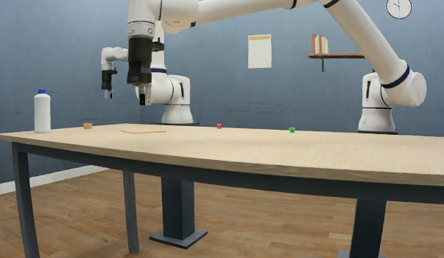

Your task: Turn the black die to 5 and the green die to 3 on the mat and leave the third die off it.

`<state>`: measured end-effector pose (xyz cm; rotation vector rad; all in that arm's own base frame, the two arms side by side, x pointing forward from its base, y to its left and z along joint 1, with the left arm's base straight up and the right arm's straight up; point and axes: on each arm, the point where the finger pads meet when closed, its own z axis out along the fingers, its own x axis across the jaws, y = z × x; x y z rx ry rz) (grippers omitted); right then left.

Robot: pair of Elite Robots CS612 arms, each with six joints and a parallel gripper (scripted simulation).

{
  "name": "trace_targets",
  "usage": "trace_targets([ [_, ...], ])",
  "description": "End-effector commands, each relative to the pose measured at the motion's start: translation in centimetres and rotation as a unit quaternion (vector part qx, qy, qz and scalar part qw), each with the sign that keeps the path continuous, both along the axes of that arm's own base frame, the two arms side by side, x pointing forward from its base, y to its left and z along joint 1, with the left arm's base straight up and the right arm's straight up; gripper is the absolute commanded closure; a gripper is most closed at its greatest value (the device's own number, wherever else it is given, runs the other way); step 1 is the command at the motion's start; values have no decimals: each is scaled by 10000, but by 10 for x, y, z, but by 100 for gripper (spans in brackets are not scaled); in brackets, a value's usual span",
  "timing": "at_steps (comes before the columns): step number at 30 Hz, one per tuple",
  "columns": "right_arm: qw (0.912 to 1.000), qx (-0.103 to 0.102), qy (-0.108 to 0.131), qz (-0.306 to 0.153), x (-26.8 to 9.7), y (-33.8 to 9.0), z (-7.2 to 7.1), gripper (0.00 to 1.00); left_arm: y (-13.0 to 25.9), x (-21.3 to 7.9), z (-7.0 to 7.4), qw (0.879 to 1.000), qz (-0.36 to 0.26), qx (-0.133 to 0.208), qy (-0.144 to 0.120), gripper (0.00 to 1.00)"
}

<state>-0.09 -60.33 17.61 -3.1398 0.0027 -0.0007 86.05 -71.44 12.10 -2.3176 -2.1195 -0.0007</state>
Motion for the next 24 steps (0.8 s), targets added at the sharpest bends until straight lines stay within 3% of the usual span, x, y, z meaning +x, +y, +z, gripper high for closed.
trace_targets([
  [1,10000,-9,2,0,0,-1,1,0,-17,-11,2,9994,-337,-5,-1,60],
  [3,10000,-9,2,0,0,-1,1,0,-42,-29,2,9965,-831,-5,-1,60],
  [15,10000,-9,2,0,0,-1,1,0,-117,-92,3,9711,-2386,-5,0,60],
  [18,10000,-9,2,0,0,-1,1,0,-119,-94,3,9702,-2424,-5,0,60],
  [24,10000,-9,2,0,0,-1,1,0,-161,-133,3,9439,-3303,-5,0,60],
])
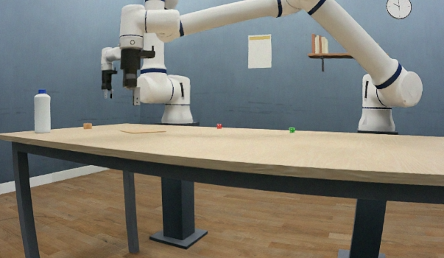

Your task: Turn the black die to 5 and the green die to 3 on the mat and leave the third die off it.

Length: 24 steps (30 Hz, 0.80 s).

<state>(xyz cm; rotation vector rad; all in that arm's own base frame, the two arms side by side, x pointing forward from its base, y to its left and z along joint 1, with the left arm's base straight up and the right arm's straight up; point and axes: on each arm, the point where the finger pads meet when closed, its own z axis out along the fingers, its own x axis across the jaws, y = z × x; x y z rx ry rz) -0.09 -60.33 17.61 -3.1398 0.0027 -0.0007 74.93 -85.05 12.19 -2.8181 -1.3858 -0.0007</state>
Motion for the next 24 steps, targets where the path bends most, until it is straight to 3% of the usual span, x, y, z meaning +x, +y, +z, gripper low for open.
trace_targets([
  [1,10000,-9,2,0,0,-1,1,0,-31,-28,2,9978,-668,-6,0,60],
  [9,10000,-9,2,0,0,-1,1,0,-57,-55,2,9920,-1266,-6,0,60],
  [24,10000,-9,2,0,0,-1,1,0,-59,-57,2,9914,-1311,-6,0,60],
])
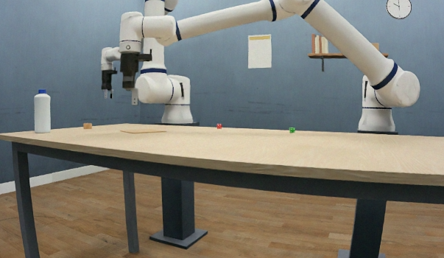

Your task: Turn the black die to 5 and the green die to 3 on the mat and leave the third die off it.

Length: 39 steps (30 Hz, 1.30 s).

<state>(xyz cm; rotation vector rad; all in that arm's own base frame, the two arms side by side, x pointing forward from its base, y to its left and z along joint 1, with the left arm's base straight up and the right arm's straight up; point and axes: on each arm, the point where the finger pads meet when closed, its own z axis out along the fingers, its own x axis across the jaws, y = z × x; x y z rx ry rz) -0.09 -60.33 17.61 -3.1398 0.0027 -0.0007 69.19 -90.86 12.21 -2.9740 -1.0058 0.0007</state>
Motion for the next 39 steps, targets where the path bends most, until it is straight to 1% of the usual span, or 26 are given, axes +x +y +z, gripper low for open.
trace_targets([
  [1,10000,-9,2,0,0,-1,1,0,-1,0,2,10000,-6,-9,-6,60],
  [7,10000,-9,2,0,0,-1,1,0,-1,0,1,10000,-6,-9,-6,60],
  [12,10000,-9,2,0,0,-1,1,0,-1,0,-8,10000,-6,-9,-5,60],
  [15,10000,-9,2,0,0,-1,1,0,-1,0,-17,10000,-6,-9,-5,60],
  [19,10000,-9,2,0,0,-1,1,0,-1,0,-35,10000,-6,-9,-5,60],
  [21,10000,-9,2,0,0,-1,1,0,-1,0,-35,10000,-6,-9,-5,60],
  [28,10000,-9,2,0,0,-1,1,0,-1,0,-69,10000,-6,-9,-5,60],
  [32,10000,-9,2,0,0,-1,1,0,-1,0,-84,10000,-6,-9,-5,60],
  [36,10000,-9,2,0,0,-1,1,0,-1,0,-92,10000,-6,-9,-5,60],
  [39,10000,-9,2,0,0,-1,1,0,-1,0,-93,10000,-6,-9,-5,60],
])
